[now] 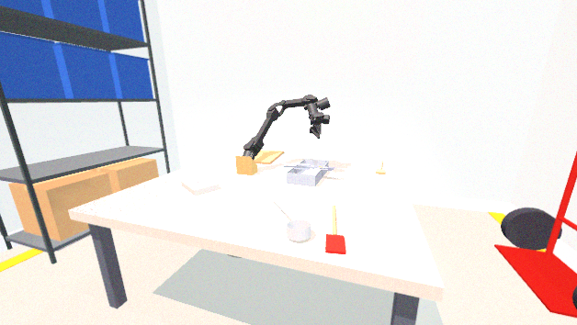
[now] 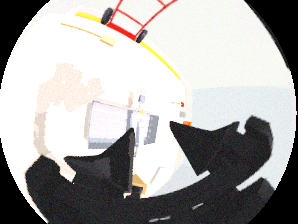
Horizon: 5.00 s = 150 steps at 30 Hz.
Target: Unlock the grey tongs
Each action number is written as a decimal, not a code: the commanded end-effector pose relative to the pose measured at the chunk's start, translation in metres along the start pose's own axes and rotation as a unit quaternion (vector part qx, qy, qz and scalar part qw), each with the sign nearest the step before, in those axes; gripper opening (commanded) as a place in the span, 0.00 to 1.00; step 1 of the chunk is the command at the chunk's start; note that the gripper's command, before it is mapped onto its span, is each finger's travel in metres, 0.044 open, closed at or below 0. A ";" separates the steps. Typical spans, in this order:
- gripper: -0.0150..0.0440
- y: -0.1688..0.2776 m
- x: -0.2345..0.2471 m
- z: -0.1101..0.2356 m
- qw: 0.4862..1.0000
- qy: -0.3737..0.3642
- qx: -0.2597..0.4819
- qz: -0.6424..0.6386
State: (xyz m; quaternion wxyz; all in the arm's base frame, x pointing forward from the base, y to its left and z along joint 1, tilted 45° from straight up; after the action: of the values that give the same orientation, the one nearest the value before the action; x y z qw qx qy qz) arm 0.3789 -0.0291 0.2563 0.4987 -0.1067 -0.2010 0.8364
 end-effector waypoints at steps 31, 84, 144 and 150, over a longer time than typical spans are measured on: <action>0.69 0.029 0.017 -0.138 0.979 -0.069 0.147 -0.126; 0.41 0.045 0.028 -0.198 0.980 -0.069 0.141 -0.122; 0.00 0.045 -0.026 -0.144 0.936 -0.305 0.067 -0.162; 0.00 0.030 -0.009 -0.124 0.944 -0.302 0.053 -0.120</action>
State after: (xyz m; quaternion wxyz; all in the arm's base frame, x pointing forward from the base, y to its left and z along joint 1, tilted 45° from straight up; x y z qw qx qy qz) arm 0.4094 -0.0299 0.1141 0.5352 0.2166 -0.3031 0.7581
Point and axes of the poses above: the point midway between the two fingers, 35 mm back from their tips, its own z axis back along the fingers, its own x axis across the jaws, y = z × x, the point moved 4 cm from there along z, back along the fingers, and after that the axes turned 11 degrees about z, right-handed, at the moved point
